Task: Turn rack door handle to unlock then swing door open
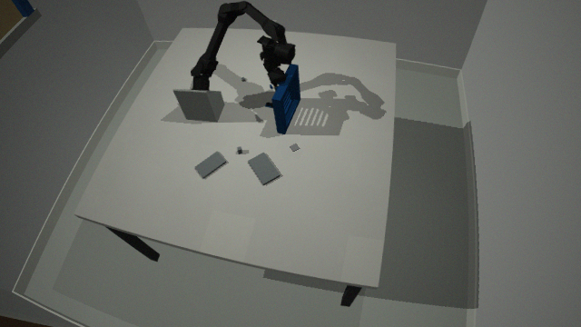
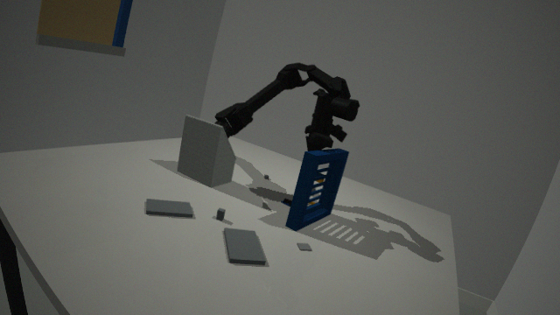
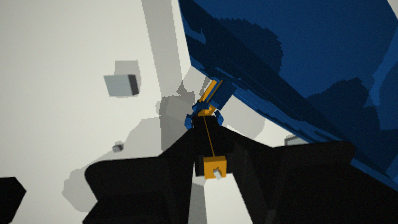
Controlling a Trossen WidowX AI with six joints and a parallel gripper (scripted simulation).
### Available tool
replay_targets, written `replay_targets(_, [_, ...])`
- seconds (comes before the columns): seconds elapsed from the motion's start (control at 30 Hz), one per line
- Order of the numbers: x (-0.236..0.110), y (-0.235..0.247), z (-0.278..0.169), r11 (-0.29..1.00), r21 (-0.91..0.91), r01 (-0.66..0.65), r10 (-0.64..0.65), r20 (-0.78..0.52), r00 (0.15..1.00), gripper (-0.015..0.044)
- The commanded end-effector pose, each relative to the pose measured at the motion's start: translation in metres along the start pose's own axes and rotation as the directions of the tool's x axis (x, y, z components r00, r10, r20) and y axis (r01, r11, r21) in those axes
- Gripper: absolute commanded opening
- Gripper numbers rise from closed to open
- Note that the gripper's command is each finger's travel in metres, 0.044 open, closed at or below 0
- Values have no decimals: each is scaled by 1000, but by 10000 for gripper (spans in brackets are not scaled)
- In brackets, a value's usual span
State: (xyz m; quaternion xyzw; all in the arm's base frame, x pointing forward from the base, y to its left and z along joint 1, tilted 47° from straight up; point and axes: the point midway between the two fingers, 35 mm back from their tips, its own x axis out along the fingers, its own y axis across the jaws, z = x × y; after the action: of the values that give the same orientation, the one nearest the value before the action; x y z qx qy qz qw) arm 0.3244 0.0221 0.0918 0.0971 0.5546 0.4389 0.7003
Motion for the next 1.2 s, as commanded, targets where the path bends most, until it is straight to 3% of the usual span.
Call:
replay_targets(0.0, [0,0,0,977,-212,0,0,0,1000,24])
replay_targets(0.3, [0,0,0,792,-611,0,0,0,1000,24])
replay_targets(0.73, [0,0,0,302,-953,0,0,0,1000,24])
replay_targets(1.17, [0,0,0,294,-956,0,0,0,1000,24])
